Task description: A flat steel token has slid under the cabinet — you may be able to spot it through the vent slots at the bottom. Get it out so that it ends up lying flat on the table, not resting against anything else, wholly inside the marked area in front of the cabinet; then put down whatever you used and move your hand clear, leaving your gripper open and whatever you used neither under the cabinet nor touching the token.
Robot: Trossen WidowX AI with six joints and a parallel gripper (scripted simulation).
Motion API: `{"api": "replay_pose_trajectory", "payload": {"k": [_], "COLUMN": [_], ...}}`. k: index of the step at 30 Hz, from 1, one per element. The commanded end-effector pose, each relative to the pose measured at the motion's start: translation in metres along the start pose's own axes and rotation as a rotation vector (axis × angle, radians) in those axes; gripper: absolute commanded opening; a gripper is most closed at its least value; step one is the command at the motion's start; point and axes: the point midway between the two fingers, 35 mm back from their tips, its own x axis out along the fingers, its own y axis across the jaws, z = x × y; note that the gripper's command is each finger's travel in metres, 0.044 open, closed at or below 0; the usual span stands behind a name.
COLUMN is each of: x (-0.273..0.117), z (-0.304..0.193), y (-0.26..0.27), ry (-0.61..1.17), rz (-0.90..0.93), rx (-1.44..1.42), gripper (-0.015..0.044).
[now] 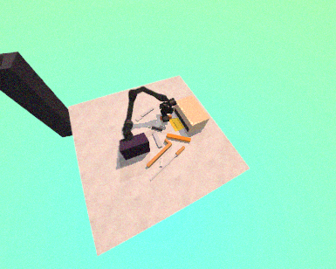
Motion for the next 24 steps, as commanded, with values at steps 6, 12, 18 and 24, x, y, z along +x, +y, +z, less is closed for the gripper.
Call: {"api": "replay_pose_trajectory", "payload": {"k": [6,12,18,24], "x": [0.0,0.0,0.001,0.001], "z": [0.011,0.015,0.015,0.015], "y": [-0.001,-0.002,-0.01,-0.017], "ry": [-0.003,-0.003,-0.003,-0.003], "rz": [0.001,0.001,0.0,0.0], "rx": [-0.002,-0.002,-0.002,-0.002], "gripper": [0.0,0.0,0.0,0.0]}}
